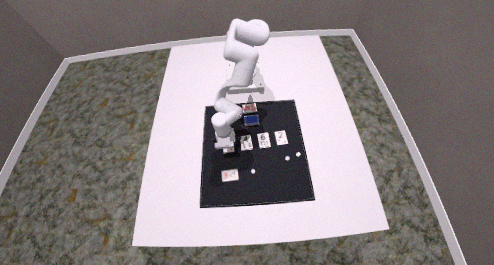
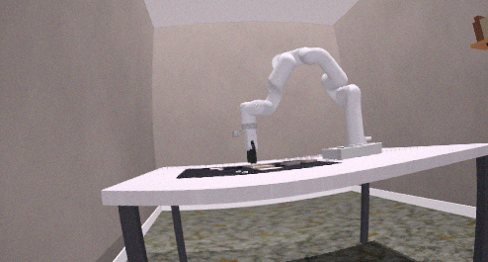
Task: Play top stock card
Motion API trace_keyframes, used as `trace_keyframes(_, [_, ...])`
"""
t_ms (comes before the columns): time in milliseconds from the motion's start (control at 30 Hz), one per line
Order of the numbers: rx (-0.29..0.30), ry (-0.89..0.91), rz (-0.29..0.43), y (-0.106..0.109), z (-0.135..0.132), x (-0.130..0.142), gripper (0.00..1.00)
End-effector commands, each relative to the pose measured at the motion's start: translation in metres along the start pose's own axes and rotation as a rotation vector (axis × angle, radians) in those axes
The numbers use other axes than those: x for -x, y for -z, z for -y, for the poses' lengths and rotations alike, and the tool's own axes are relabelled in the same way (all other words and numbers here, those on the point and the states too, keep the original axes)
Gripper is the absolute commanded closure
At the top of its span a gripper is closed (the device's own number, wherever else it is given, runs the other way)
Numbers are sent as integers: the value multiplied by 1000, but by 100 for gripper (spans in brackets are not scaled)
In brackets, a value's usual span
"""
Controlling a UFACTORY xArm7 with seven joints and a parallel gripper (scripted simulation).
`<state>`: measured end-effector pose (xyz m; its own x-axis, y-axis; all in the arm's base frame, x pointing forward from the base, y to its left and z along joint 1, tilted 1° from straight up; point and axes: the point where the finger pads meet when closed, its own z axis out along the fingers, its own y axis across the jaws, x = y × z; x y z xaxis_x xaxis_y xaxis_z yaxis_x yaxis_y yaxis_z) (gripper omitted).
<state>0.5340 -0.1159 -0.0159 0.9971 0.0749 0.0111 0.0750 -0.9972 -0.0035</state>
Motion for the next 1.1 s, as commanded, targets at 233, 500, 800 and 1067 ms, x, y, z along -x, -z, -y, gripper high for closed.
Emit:
trace_keyframes(233, [1, 0, -4, 39, -1, -1, 13])
trace_keyframes(500, [1, 0, -4, 70, -1, -1, 13])
trace_keyframes(800, [1, 0, -4, 95, -1, -1, 13])
trace_keyframes(1067, [1, 0, -4, 96, -1, -1, 0])
